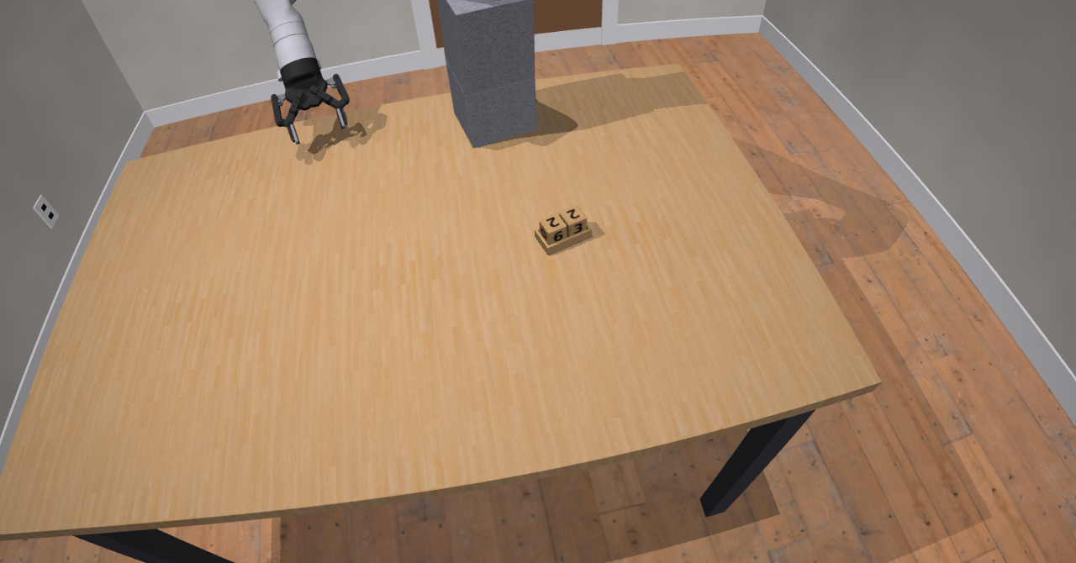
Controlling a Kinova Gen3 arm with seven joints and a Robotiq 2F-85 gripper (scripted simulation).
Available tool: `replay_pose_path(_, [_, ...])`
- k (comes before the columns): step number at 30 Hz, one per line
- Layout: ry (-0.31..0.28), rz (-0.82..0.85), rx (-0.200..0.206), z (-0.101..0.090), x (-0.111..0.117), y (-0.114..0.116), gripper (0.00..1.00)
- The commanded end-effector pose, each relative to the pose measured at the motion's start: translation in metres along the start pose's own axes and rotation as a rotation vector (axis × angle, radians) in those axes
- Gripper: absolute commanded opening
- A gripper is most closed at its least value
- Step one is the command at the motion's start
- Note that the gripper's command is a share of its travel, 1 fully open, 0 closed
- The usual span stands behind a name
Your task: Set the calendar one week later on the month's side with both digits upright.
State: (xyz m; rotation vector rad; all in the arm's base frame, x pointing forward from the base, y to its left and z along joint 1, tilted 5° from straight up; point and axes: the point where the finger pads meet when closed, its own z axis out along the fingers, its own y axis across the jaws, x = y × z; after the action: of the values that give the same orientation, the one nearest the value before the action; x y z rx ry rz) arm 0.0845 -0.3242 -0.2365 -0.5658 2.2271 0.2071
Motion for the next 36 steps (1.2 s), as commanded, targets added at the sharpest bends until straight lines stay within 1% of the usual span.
replay_pose_path(1, [0.003,-0.016,-0.015,0.005,-0.007,-0.004,1.0])
replay_pose_path(9, [0.003,-0.016,-0.015,0.005,-0.007,-0.004,1.0])
replay_pose_path(10, [0.005,-0.029,-0.029,0.01,-0.015,-0.006,1.0])
replay_pose_path(17, [0.005,-0.029,-0.029,0.01,-0.015,-0.006,1.0])
replay_pose_path(18, [0.007,-0.043,-0.044,0.015,-0.022,-0.009,1.0])
replay_pose_path(26, [0.007,-0.043,-0.044,0.015,-0.022,-0.009,1.0])
replay_pose_path(27, [0.009,-0.058,-0.059,0.021,-0.03,-0.011,1.0])
replay_pose_path(34, [0.009,-0.058,-0.059,0.021,-0.03,-0.011,1.0])
replay_pose_path(35, [0.012,-0.072,-0.075,0.027,-0.038,-0.013,1.0])
replay_pose_path(36, [0.012,-0.072,-0.075,0.027,-0.038,-0.013,1.0])
